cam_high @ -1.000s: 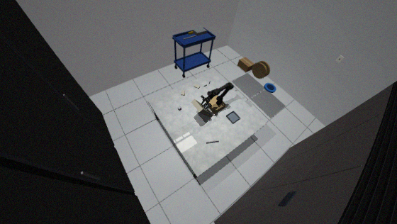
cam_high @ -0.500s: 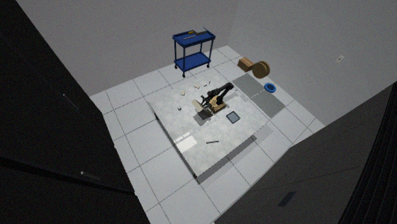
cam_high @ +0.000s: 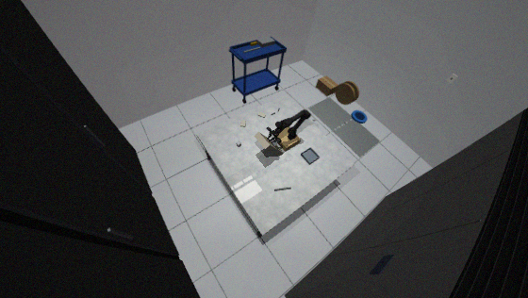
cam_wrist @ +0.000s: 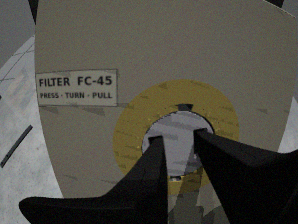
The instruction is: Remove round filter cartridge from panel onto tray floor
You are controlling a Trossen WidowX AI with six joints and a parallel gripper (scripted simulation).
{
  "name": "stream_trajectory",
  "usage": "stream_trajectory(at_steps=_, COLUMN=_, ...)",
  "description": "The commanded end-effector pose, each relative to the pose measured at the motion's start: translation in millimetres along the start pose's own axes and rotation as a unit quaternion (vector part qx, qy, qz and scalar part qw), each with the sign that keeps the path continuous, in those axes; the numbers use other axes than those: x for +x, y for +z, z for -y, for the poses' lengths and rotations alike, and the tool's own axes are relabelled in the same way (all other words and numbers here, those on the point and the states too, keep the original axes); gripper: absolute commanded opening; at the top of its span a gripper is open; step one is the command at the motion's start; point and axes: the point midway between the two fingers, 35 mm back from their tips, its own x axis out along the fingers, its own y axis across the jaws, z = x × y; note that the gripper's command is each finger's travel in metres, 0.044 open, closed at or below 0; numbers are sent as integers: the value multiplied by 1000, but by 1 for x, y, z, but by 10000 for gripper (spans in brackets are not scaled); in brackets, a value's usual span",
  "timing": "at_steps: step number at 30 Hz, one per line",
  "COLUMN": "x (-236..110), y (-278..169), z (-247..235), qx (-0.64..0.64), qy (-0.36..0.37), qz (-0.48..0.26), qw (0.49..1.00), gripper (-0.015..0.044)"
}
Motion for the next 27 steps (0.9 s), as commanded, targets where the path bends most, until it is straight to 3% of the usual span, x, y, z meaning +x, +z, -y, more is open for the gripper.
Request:
stream_trajectory(at_steps=1, x=3, y=-3, z=0, qx=3, qy=-2, qz=-5, qw=1000, gripper=101)
stream_trajectory(at_steps=24, x=10, y=-3, z=0, qx=3, qy=-2, qz=-4, qw=1000, gripper=101)
stream_trajectory(at_steps=27, x=5, y=-1, z=0, qx=0, qy=0, qz=0, qw=1000, gripper=81)
